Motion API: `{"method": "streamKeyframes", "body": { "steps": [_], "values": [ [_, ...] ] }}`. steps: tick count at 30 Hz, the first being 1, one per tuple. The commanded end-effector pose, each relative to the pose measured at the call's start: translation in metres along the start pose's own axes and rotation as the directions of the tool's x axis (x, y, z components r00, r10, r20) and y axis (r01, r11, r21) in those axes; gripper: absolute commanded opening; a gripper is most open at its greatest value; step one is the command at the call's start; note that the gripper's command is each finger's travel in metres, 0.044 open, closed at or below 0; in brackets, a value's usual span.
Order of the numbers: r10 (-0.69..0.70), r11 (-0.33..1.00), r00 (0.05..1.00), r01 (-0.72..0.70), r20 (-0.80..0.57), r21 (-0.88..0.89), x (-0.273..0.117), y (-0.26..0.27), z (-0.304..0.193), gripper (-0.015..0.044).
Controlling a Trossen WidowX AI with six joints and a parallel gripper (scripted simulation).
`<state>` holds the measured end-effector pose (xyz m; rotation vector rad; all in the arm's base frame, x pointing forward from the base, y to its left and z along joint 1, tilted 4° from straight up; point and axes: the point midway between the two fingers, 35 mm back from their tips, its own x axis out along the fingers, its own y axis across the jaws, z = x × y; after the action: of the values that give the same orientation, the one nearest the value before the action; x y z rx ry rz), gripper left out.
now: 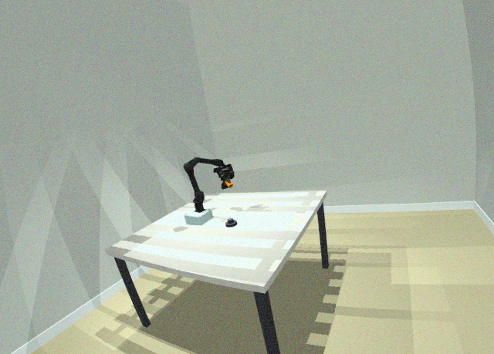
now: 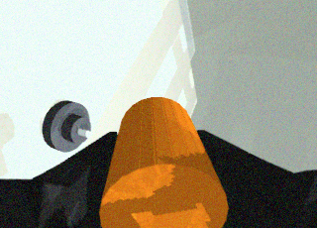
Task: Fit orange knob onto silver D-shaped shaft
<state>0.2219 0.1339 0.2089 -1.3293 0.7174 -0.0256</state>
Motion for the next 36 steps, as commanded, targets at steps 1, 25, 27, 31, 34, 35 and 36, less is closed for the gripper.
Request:
{"method": "streamKeyframes", "body": {
  "steps": [1, 25, 27, 31, 34, 35, 36],
  "values": [
    [-0.003, 1.0, 1.0, 0.003, 0.002, -0.001, 0.0, -0.001, 0.0, 0.0],
    [0.424, 0.906, 0.906, -0.424, 0.003, 0.001, 0.031, 0.026, 0.0, 0.0],
    [0.469, 0.883, 0.883, -0.469, 0.003, 0.001, 0.034, 0.028, 0.0, 0.0],
    [0.556, 0.831, 0.831, -0.556, 0.003, 0.0, 0.041, 0.033, 0.0, 0.0],
    [0.618, 0.786, 0.786, -0.618, 0.003, -0.001, 0.046, 0.037, 0.0, 0.0],
    [0.637, 0.77, 0.77, -0.637, 0.003, -0.001, 0.047, 0.039, 0.0, 0.0],
    [0.657, 0.754, 0.754, -0.657, 0.003, -0.001, 0.049, 0.04, 0.0, 0.0]
  ]
}}
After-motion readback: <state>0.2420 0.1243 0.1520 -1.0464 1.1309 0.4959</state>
